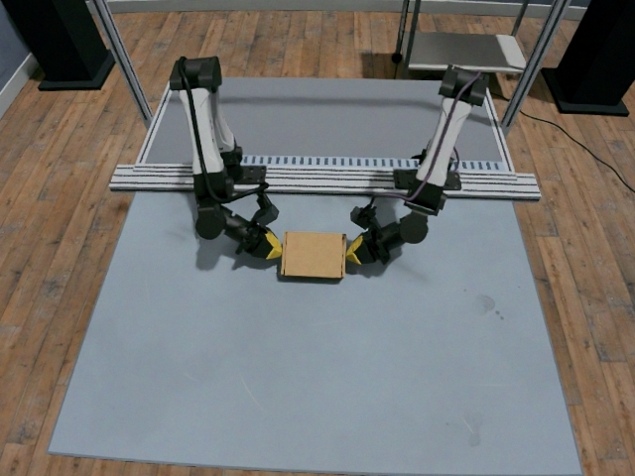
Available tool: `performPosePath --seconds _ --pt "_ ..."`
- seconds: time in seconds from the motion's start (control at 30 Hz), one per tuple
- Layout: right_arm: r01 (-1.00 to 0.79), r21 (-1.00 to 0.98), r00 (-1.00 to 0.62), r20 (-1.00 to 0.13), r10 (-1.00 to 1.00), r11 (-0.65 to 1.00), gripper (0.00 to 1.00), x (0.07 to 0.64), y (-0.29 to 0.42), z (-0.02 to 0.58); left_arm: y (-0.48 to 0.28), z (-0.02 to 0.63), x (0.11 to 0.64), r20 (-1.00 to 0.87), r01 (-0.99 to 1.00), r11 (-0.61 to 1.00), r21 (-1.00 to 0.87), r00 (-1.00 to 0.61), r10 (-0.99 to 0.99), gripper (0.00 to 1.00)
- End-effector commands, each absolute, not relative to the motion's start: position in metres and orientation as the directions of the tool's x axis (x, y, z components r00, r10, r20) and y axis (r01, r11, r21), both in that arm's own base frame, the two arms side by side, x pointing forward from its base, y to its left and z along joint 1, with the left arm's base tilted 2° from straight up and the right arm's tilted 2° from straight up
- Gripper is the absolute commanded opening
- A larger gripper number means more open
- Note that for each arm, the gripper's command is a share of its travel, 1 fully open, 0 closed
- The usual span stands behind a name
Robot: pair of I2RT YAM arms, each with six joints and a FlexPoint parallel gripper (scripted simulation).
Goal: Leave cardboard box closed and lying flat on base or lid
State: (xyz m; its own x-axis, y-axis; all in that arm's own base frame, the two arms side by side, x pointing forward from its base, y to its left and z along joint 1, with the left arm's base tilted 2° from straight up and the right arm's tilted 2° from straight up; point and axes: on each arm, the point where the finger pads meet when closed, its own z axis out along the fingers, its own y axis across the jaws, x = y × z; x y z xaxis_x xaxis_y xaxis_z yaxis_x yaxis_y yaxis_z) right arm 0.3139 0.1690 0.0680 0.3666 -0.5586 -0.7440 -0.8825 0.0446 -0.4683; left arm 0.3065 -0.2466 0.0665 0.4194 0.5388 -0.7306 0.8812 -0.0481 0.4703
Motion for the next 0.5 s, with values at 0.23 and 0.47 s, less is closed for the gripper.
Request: performPosePath --seconds 0.23,0.47 --pt "-0.879 -0.477 0.398 -0.749 -0.530 0.015 0.00 0.3084 0.1795 0.0629 -0.2590 0.0660 0.3004 -0.735 0.868 -0.077 0.491 0.460 0.498 0.00" --pt "-0.877 -0.480 0.400 -0.748 -0.530 0.015 0.00 0.3090 0.1795 0.0614 -0.2574 0.0609 0.2969 -0.737 0.872 -0.079 0.484 0.454 0.501 0.00"
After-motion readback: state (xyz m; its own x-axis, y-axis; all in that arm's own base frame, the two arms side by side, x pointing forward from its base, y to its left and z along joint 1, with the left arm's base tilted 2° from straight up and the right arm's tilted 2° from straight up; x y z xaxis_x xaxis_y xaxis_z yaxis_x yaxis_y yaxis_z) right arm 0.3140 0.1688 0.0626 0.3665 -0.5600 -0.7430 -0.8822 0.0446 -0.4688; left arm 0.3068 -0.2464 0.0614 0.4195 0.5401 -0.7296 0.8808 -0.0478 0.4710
